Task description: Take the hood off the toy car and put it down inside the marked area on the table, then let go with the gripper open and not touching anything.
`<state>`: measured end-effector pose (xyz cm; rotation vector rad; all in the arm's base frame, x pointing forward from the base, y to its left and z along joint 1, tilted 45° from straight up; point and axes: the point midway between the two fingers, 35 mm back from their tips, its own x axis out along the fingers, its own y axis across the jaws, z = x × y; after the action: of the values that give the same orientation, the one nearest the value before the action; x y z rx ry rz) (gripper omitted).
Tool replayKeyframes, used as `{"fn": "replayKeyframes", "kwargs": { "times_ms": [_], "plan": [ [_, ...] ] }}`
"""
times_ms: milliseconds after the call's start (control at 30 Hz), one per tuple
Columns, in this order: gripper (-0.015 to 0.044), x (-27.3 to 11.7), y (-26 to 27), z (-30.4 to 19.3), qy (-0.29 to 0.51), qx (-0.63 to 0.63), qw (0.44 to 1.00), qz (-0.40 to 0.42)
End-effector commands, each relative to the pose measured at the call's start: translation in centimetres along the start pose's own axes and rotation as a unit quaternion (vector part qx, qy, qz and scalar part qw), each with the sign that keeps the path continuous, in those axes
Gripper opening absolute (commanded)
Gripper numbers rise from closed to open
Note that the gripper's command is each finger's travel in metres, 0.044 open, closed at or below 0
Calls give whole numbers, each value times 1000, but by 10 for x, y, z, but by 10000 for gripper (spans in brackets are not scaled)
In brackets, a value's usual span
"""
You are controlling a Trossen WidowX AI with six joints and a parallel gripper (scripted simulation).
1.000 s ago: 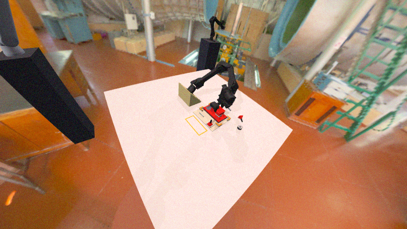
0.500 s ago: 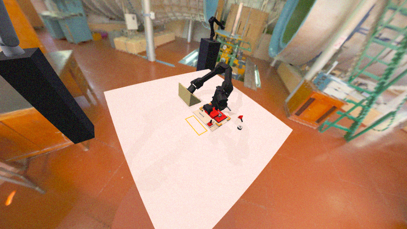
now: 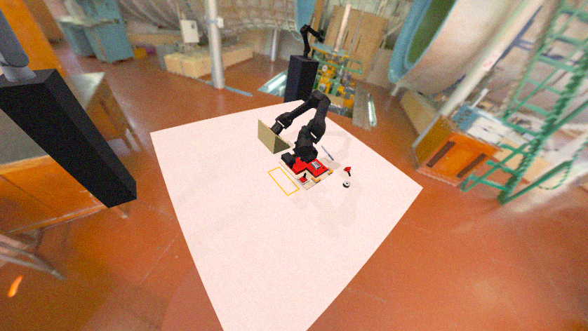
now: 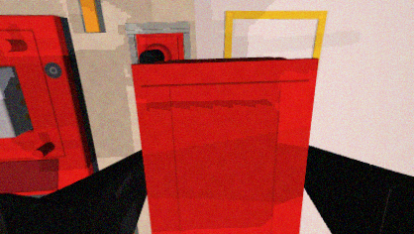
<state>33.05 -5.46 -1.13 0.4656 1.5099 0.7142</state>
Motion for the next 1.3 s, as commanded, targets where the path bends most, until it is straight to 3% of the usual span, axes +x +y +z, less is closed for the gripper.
{"fn": "replayKeyframes", "kwargs": {
  "times_ms": [0,300,1267],
  "plan": [
    [0,-3,-21,-3,-5,-6,1000,-3],
    [0,-2,-54,-17,-7,-7,1000,3],
    [0,13,-55,-16,-7,-7,1000,3]
  ]
}}
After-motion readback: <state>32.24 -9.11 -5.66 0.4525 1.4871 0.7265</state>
